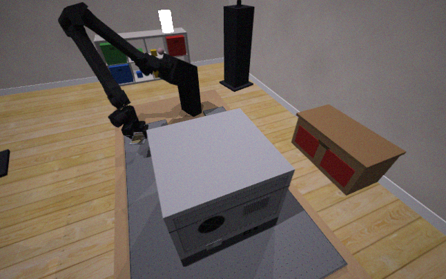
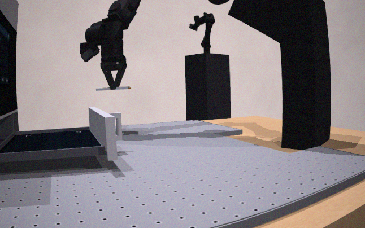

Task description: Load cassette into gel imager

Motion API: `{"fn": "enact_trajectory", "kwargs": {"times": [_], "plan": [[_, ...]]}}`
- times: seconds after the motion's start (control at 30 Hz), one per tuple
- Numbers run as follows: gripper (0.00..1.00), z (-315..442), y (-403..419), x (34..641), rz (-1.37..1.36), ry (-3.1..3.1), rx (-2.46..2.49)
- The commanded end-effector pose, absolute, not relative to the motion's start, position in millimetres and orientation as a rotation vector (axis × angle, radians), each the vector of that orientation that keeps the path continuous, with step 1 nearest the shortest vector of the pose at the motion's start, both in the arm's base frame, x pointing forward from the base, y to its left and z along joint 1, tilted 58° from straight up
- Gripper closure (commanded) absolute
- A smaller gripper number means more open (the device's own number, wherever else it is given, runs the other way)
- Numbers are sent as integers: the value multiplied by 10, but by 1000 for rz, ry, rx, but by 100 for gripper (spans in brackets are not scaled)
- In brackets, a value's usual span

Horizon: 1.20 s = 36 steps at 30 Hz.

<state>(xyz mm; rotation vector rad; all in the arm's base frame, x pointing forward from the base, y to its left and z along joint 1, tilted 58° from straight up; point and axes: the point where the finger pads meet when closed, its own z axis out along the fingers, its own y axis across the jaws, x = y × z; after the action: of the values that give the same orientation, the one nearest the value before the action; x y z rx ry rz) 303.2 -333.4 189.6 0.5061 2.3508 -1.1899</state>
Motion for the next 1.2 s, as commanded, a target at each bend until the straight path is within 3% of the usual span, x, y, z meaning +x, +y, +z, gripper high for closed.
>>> {"fn": "enact_trajectory", "kwargs": {"times": [0.0, 1.17], "plan": [[20, 1749, -3180, 3192, -1221, 2409, 346], [20, 838, -2284, 4071, -1565, 2601, -1018]]}}
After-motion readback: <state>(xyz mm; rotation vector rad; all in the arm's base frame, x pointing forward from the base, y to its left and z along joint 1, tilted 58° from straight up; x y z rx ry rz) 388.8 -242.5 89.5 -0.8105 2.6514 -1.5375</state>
